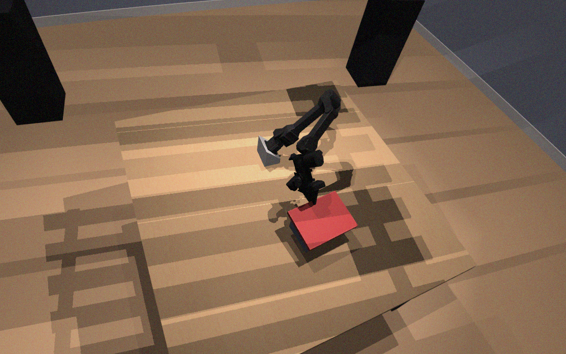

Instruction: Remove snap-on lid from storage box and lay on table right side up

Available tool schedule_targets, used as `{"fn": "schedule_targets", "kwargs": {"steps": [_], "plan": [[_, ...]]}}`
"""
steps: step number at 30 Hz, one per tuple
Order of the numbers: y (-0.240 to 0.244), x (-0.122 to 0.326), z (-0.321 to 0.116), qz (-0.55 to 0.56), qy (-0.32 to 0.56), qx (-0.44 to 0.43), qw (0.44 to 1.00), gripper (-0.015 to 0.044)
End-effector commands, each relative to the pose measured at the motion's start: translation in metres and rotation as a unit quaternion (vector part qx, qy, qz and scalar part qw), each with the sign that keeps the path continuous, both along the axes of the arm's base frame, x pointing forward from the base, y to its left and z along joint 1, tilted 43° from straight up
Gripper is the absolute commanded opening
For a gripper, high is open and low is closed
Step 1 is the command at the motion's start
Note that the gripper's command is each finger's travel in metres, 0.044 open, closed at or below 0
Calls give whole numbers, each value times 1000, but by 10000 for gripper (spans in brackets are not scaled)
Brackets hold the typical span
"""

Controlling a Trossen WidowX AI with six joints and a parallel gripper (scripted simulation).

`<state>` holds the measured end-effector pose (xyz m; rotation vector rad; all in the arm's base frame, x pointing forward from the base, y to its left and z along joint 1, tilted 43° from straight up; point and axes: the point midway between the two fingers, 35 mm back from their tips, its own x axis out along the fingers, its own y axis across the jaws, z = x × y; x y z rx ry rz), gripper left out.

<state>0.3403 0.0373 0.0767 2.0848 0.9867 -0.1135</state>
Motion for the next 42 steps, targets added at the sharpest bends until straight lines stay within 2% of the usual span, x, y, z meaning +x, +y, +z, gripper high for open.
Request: {"fn": "schedule_targets", "kwargs": {"steps": [1,24,42], "plan": [[0,1,0,-1,1,1,1000,0],[1,3,0,-1,1,1,1000,0],[-14,6,17,-1,1,0,1000,0]]}}
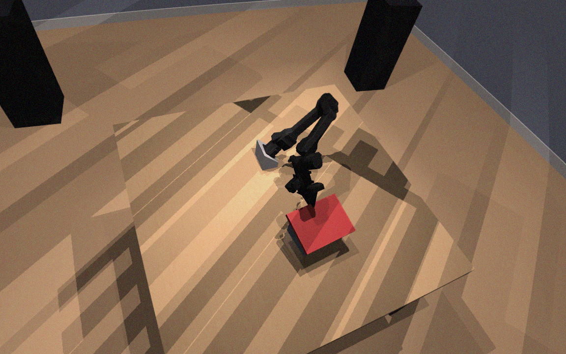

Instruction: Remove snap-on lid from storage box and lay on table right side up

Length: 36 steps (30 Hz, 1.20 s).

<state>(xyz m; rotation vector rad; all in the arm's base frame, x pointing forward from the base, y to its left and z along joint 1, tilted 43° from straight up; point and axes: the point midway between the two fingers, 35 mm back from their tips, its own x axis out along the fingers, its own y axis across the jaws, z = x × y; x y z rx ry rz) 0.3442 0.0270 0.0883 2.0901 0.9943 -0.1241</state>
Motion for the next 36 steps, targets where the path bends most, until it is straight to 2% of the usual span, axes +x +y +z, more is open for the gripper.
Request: {"fn": "schedule_targets", "kwargs": {"steps": [1,36], "plan": [[-5,2,7,-1,-5,-2,1000,0],[-31,27,43,-1,-5,-2,1000,0]]}}
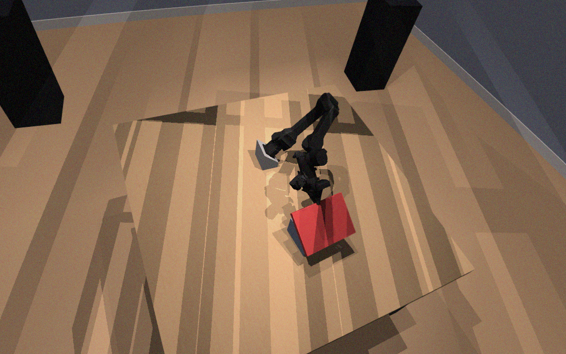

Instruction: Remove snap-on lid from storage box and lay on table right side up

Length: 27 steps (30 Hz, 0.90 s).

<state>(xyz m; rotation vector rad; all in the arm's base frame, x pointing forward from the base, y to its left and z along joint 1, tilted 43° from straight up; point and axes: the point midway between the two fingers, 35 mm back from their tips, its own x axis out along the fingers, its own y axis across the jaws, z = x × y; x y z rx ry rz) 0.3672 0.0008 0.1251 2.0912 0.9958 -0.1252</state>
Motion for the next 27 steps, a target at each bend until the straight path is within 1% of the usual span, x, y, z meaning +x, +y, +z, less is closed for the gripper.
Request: {"fn": "schedule_targets", "kwargs": {"steps": [1,27], "plan": [[-5,5,7,-1,-6,-3,1000,0],[-28,8,31,-1,-6,-3,1000,0]]}}
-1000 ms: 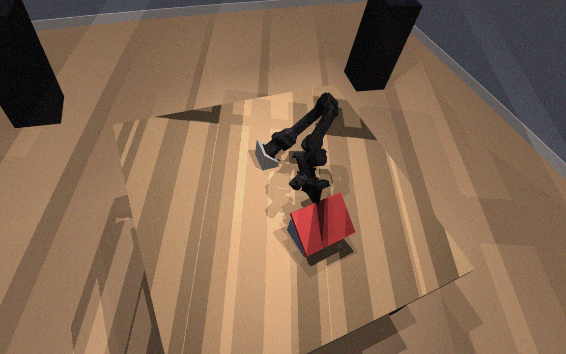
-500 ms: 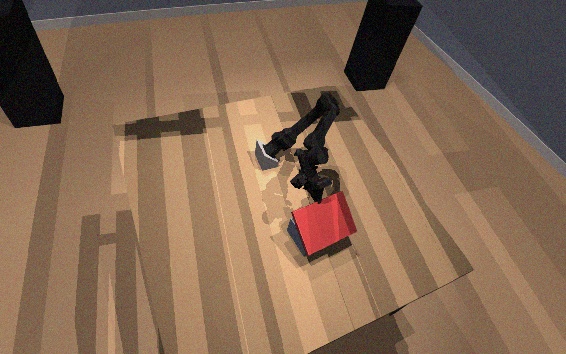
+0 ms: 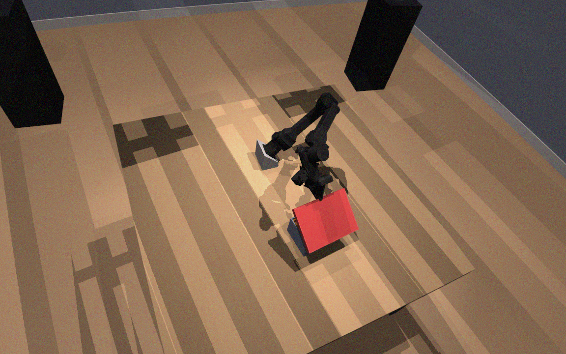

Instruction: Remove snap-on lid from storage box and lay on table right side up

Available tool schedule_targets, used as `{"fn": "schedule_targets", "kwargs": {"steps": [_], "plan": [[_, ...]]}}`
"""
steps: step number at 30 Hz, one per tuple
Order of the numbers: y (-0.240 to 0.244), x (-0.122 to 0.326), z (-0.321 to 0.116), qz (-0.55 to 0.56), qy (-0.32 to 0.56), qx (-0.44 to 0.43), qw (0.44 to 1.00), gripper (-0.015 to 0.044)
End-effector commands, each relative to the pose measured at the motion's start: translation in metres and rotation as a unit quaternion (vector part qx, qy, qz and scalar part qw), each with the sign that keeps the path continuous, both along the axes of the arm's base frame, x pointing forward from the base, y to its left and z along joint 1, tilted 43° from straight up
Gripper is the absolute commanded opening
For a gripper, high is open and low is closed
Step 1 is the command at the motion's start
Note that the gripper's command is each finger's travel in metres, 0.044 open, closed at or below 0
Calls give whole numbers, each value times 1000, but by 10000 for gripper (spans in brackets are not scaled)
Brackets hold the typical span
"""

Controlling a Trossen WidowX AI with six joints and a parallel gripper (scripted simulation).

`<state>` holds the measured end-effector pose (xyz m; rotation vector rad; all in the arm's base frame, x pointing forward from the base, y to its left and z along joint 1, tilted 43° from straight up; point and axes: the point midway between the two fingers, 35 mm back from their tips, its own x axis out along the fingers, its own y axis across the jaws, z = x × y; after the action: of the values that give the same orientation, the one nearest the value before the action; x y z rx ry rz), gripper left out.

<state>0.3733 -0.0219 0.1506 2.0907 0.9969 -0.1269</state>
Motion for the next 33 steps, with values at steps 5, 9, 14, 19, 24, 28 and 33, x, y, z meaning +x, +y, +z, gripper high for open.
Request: {"fn": "schedule_targets", "kwargs": {"steps": [5,9,14,19,24,28,33], "plan": [[-10,2,11,-1,-6,-3,1000,0],[-13,3,14,-1,-6,-3,1000,0],[-18,3,19,-1,-6,-3,1000,0],[-22,4,24,-1,-6,-3,1000,0],[-26,4,29,-1,-6,-3,1000,0],[-27,4,29,-1,-6,-4,1000,0],[-16,-1,32,-1,-6,-3,1000,0]]}}
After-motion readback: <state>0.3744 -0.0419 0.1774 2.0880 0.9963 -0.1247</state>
